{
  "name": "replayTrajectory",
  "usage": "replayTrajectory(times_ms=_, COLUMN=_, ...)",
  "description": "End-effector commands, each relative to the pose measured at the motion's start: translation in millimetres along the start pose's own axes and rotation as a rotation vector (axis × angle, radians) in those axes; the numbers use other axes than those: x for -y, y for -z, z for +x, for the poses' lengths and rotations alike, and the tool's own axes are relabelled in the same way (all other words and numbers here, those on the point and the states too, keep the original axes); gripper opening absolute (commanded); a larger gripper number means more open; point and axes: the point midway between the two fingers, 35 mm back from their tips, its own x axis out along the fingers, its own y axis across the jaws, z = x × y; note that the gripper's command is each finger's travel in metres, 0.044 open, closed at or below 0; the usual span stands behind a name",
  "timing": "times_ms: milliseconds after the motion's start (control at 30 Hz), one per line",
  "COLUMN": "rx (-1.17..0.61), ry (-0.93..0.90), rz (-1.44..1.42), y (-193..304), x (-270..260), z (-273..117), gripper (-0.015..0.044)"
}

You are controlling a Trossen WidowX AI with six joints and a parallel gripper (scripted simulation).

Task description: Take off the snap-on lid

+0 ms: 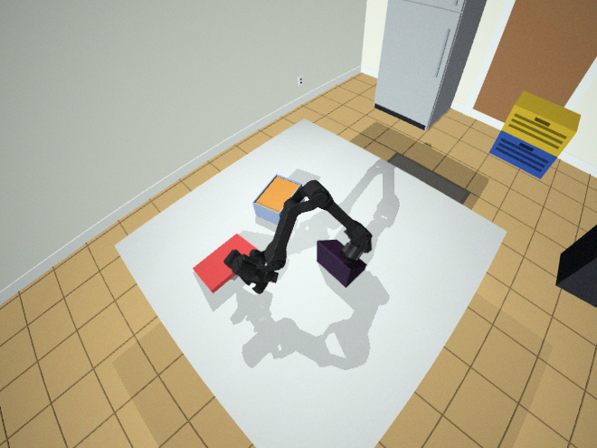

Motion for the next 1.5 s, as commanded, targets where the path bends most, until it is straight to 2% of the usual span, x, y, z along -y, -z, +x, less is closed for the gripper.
replayTrajectory(times_ms=0, rx=0.001, ry=0.009, rz=-0.005, y=0, x=-2, z=-1, gripper=0.0184)
replayTrajectory(times_ms=100, rx=0.001, ry=0.009, rz=-0.005, y=0, x=-2, z=-1, gripper=0.0262)
replayTrajectory(times_ms=167, rx=0.001, ry=0.009, rz=-0.005, y=0, x=-2, z=-1, gripper=0.0275)
replayTrajectory(times_ms=367, rx=0.0, ry=0.01, rz=-0.005, y=0, x=8, z=-8, gripper=0.0433)
replayTrajectory(times_ms=400, rx=0.0, ry=0.01, rz=-0.005, y=0, x=9, z=-10, gripper=0.044)
replayTrajectory(times_ms=1467, rx=-0.004, ry=0.013, rz=-0.006, y=2, x=41, z=-54, gripper=0.044)
